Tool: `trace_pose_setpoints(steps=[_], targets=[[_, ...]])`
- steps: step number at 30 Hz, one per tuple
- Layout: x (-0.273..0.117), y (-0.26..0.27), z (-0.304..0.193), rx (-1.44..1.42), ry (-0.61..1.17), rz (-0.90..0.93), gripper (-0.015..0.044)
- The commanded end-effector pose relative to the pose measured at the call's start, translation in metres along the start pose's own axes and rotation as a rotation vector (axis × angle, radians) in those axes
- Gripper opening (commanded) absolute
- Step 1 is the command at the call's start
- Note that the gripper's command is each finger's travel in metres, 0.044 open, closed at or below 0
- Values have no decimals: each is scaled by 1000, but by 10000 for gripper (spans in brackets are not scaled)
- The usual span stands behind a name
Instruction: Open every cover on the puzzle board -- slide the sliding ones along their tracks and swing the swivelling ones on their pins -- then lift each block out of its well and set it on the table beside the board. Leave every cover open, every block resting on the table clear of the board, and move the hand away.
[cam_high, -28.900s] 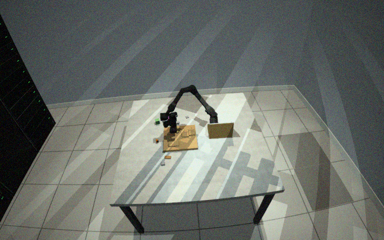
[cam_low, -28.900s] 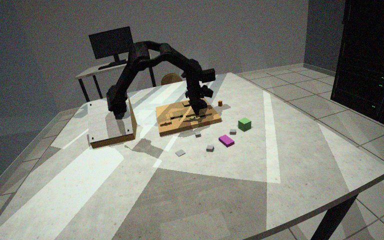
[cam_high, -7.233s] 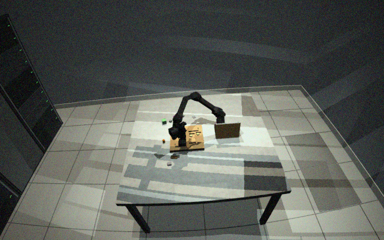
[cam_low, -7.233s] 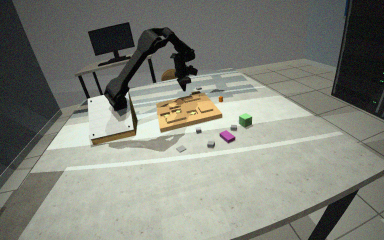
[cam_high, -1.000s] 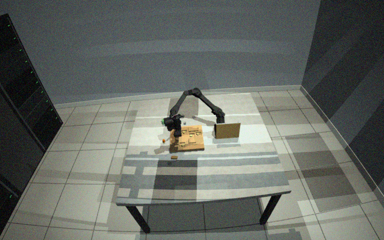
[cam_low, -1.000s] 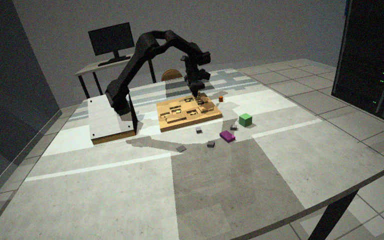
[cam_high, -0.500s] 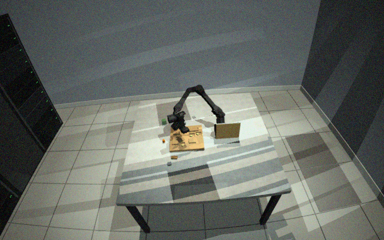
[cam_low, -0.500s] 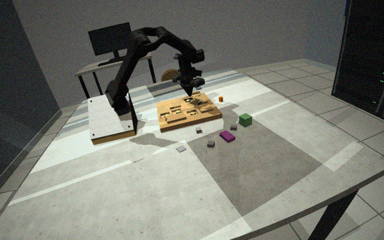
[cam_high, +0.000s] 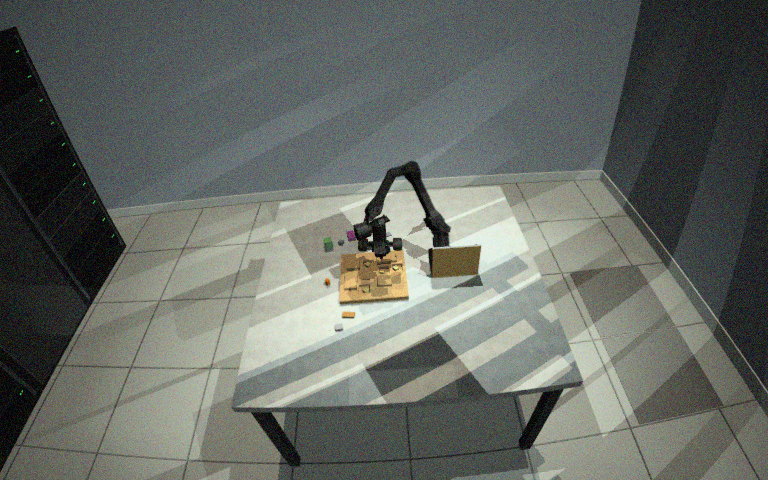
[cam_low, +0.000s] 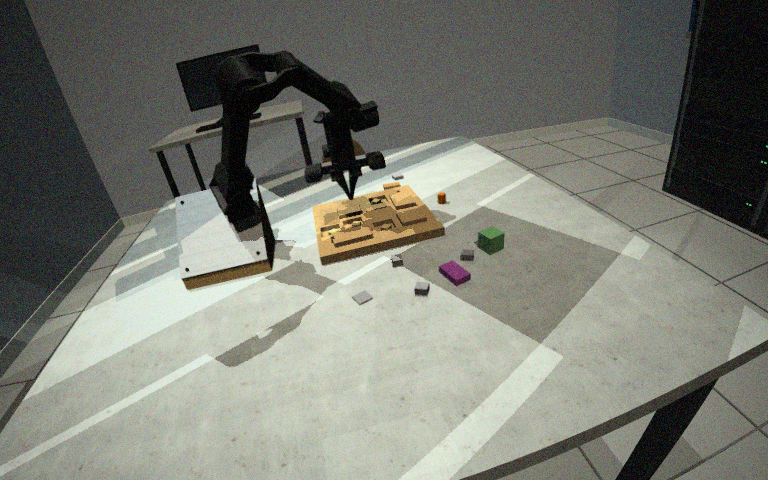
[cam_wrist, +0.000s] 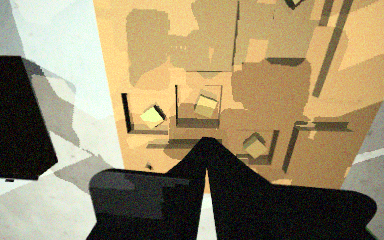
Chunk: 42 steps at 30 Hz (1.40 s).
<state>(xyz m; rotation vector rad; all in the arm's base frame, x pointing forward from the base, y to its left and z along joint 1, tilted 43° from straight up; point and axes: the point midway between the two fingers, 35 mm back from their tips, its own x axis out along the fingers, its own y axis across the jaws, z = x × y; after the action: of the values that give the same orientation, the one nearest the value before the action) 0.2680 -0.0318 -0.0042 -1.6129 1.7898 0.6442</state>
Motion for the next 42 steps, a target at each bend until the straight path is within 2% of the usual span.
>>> trace_pose_setpoints(steps=[1, 4, 6, 20, 32, 42], targets=[[2, 22, -6, -248, -1, 9, 0], [4, 39, -12, -452, -2, 10, 0], [4, 40, -12, -390, -1, 10, 0], [6, 57, -12, 865, 5, 9, 0], [9, 58, -12, 881, 5, 10, 0], [50, 59, -14, 881, 6, 9, 0]])
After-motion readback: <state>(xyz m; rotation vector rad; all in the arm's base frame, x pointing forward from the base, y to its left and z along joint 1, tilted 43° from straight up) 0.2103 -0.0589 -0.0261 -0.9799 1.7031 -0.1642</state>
